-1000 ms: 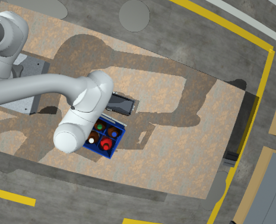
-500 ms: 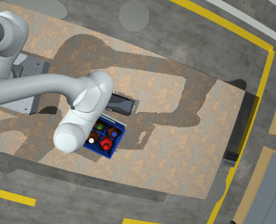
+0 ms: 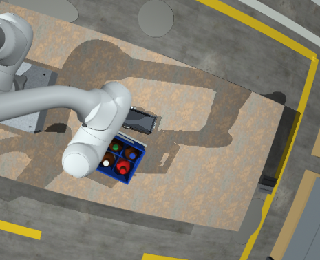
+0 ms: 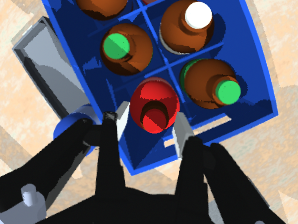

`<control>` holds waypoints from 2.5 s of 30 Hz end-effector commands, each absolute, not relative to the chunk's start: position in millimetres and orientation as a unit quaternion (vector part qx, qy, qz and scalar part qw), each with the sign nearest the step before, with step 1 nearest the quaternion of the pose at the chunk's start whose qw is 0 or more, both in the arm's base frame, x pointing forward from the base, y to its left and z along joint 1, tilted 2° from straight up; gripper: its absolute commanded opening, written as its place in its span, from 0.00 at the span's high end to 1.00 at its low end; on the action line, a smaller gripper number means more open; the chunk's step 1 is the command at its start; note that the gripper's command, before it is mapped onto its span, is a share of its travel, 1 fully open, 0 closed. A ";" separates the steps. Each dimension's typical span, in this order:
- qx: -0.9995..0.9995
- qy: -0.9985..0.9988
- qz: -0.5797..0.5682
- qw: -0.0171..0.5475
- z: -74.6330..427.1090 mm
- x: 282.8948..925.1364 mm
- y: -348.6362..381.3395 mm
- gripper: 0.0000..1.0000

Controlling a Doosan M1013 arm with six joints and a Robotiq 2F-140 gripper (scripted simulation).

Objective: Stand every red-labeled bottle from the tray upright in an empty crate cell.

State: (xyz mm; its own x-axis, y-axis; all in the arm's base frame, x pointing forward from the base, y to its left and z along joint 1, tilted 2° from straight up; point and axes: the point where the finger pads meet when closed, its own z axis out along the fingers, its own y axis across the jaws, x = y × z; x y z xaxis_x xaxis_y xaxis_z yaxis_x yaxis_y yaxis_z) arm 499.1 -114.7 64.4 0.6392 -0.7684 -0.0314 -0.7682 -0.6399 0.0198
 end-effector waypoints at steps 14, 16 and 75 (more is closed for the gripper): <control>0.905 -0.424 -0.018 0.002 64.5 499.1 -114.6 0.62; 0.905 -0.424 -0.018 0.002 64.6 499.2 -114.7 0.62; 0.905 -0.424 -0.018 0.002 147.8 502.1 -115.6 0.62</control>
